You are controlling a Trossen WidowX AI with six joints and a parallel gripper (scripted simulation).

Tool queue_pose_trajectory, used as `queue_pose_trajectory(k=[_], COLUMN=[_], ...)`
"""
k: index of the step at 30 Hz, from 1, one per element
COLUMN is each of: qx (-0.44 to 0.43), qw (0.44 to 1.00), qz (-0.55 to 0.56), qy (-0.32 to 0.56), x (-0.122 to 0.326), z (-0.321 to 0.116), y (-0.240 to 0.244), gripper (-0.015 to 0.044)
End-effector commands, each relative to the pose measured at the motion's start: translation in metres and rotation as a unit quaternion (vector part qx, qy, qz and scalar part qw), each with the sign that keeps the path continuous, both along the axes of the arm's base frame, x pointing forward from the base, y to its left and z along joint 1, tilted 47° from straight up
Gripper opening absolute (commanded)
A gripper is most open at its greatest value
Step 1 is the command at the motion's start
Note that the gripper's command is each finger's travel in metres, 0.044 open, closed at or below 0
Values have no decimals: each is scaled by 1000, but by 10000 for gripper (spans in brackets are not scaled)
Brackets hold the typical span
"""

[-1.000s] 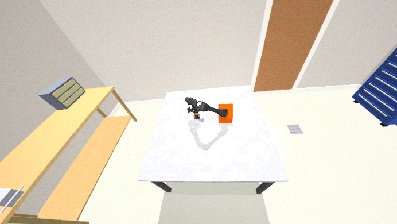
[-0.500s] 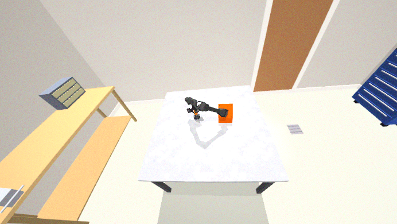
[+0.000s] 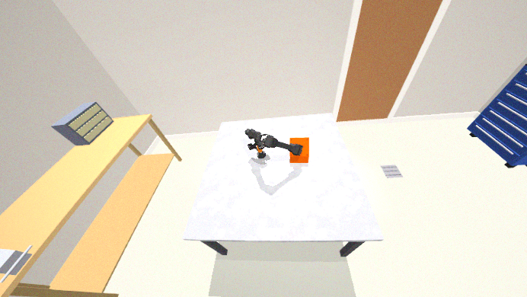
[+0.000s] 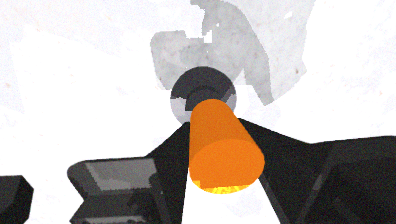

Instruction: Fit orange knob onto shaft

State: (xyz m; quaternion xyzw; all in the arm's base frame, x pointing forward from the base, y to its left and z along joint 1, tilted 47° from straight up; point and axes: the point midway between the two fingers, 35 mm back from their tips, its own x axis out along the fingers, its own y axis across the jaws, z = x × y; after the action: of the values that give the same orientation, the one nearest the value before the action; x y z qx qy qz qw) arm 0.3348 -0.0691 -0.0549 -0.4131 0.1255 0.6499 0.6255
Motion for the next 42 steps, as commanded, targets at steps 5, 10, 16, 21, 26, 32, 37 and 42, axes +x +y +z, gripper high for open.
queue_pose_trajectory(k=[5,10,16,21,26,32,37,42], qx=[-2,-13,-14,-14,-14,-14,-14,-14], qw=[1000,995,994,994,994,994,994,994], qz=[8,68,71,71,71,71,71,71], qy=[-13,-74,-78,-78,-78,-78,-78,-78], x=[1,-1,-2,-4,-7,-6,-4,-4], z=[4,5,4,2,1,1,1,1], y=[-3,-3,-1,0,1,2,2,2], gripper=[0,0,0,0,0,0,0,0])
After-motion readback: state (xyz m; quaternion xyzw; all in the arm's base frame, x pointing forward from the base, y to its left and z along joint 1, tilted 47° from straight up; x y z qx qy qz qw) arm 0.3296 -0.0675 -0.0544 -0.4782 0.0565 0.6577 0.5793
